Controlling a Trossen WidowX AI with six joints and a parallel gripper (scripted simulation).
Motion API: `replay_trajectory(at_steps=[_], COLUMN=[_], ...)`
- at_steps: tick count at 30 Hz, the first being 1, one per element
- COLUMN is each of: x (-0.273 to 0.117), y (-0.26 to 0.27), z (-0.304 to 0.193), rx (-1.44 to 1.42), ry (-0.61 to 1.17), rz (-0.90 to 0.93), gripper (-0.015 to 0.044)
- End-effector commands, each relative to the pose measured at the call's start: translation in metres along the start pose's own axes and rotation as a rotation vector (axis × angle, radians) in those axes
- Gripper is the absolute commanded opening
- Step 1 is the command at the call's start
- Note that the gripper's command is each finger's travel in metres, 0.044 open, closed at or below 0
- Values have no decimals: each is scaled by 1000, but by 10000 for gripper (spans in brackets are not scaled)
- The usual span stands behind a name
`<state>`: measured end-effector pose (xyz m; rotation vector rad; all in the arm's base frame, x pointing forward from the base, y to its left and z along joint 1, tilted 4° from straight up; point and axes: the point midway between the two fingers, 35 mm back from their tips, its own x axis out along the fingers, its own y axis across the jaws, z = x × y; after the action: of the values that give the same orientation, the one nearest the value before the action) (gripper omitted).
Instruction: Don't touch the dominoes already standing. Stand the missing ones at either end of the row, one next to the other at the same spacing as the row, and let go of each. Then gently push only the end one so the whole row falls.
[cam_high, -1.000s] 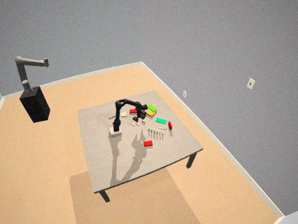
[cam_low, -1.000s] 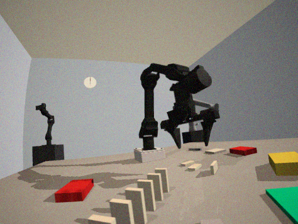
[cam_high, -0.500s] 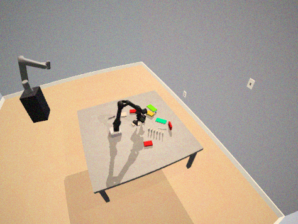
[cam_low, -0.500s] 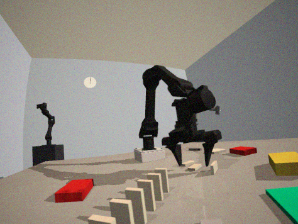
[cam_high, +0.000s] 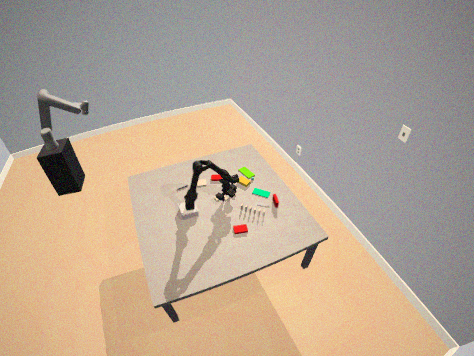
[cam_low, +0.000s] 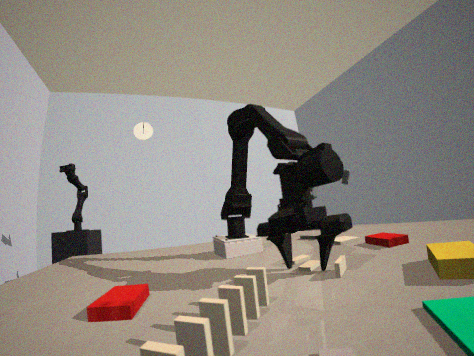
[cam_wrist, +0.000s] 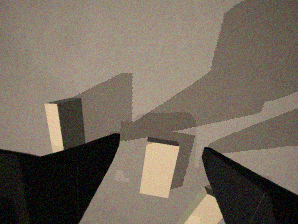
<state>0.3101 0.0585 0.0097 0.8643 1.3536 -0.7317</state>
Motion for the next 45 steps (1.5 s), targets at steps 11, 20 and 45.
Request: replay_trajectory(at_steps=[11,20,45], x=[2,-27,-160], y=[-1,-1,28], z=[-1,-2,-100], rx=[5,5,-815], ry=[7,7,17], rz=[-4,-4,7], gripper=[107,107,107])
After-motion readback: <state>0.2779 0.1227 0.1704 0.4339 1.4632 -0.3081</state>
